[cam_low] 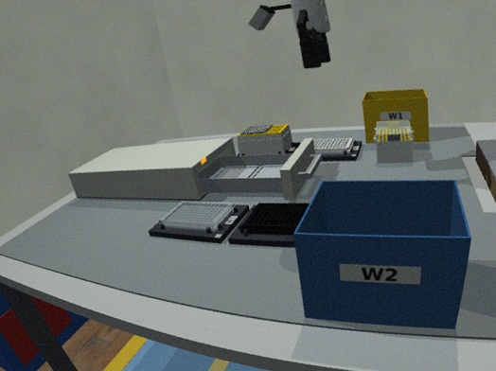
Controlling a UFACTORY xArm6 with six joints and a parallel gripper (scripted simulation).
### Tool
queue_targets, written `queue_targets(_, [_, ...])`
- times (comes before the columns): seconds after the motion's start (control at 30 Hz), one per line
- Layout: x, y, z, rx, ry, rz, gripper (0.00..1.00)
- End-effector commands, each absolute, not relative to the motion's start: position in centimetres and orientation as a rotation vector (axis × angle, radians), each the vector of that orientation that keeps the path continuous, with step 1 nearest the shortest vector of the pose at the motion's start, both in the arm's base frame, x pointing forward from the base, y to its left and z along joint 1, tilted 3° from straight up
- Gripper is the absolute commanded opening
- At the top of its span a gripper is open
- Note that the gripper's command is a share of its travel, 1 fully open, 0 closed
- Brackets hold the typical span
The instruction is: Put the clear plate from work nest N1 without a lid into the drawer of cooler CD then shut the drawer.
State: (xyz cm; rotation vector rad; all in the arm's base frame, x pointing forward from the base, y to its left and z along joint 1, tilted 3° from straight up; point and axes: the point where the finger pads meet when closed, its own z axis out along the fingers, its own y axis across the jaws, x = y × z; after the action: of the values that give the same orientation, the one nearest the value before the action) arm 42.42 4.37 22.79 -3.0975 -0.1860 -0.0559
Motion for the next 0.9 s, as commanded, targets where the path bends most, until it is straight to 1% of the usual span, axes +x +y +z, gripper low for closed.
queue_targets(0.0, [42.5, 4.3, 23.0, -3.097, -0.187, -0.064, 1.00])
queue_targets(0.13, [42.5, 4.3, 23.0, -3.097, -0.187, -0.064, 1.00])
queue_targets(0.33, [43.8, 5.8, 22.4, -3.098, -0.165, -0.063, 1.00])
queue_targets(0.87, [48.8, 11.1, 20.5, -3.097, -0.165, -0.064, 1.00])
